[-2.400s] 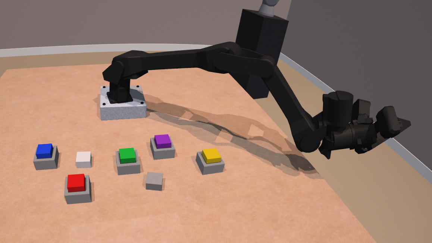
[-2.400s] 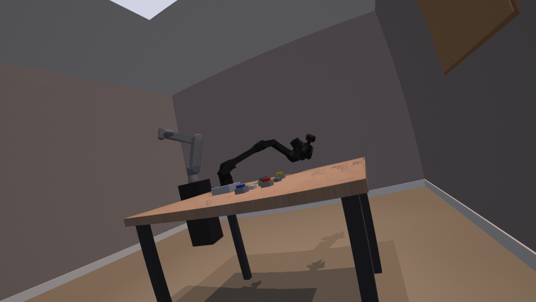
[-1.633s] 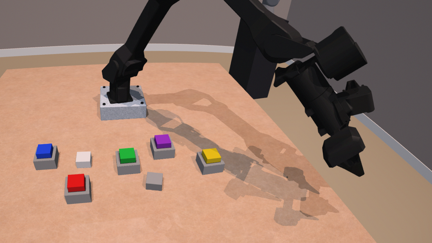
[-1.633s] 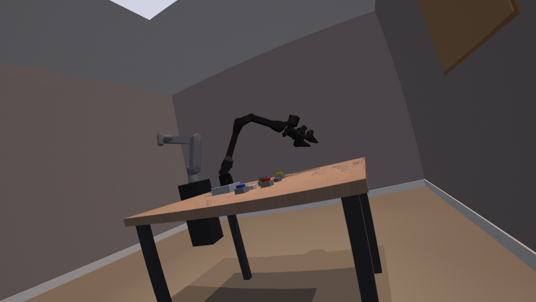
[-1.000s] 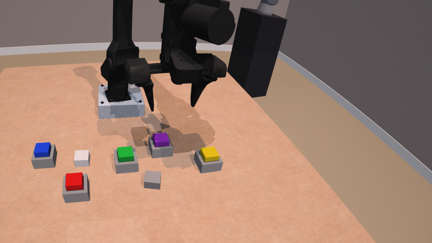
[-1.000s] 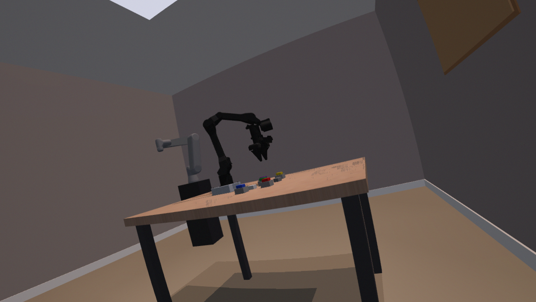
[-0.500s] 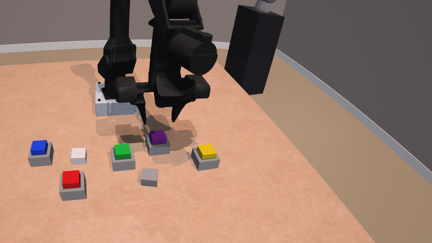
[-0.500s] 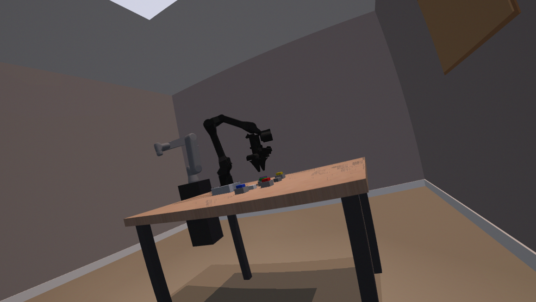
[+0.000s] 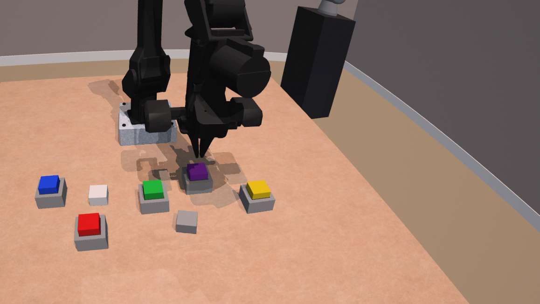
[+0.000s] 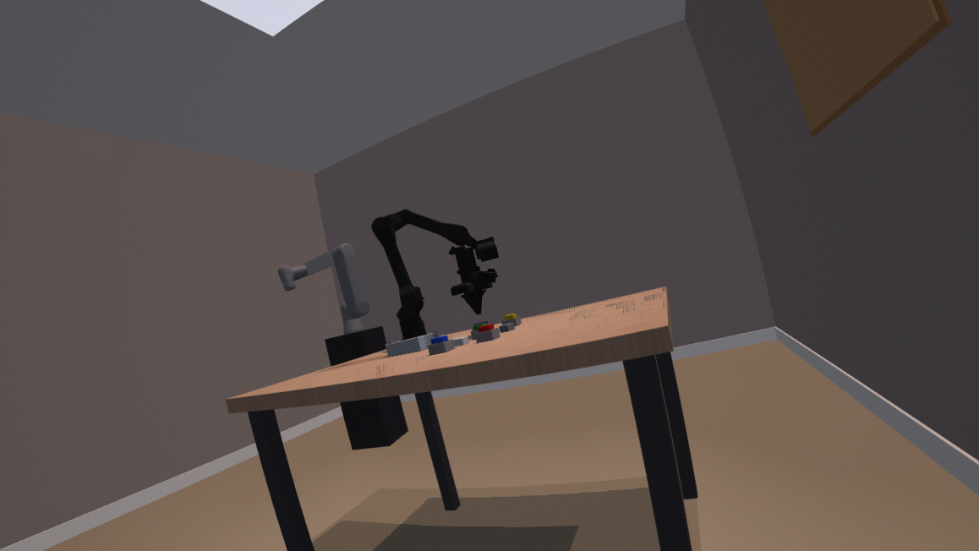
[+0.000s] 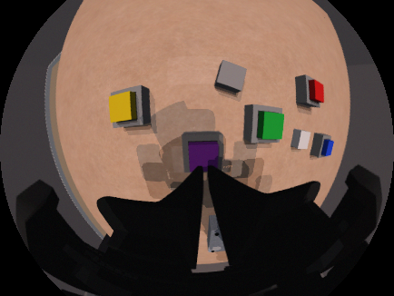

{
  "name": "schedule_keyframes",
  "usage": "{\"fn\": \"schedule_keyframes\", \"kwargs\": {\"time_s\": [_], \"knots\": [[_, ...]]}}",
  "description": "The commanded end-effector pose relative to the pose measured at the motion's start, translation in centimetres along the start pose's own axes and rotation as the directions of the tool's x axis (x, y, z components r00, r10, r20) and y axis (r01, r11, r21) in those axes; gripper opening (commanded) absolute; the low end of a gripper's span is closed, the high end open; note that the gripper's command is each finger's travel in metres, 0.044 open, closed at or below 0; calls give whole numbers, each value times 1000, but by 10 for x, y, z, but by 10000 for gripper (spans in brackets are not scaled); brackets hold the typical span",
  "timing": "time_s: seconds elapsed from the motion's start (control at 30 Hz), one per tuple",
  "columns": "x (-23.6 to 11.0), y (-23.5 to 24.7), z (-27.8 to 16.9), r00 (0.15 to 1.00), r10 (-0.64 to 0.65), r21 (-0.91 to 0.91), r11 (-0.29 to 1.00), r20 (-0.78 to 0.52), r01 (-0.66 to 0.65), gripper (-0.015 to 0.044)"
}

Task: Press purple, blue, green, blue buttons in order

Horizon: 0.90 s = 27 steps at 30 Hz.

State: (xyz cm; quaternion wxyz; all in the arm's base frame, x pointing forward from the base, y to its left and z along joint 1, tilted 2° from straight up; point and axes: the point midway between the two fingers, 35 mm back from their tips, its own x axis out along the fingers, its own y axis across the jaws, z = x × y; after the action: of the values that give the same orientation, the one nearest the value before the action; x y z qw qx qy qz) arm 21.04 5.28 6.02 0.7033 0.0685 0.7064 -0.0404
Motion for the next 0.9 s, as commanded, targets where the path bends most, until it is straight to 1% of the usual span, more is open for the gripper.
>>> {"fn": "schedule_keyframes", "kwargs": {"time_s": [0.0,0.6,0.87], "knots": [[3,-1,0,1000,-4,5,1000,-1,4,20],[33,-1,-1,1000,-4,5,1000,-2,4,20],[34,-1,-1,1000,-4,5,1000,-2,4,20]]}}
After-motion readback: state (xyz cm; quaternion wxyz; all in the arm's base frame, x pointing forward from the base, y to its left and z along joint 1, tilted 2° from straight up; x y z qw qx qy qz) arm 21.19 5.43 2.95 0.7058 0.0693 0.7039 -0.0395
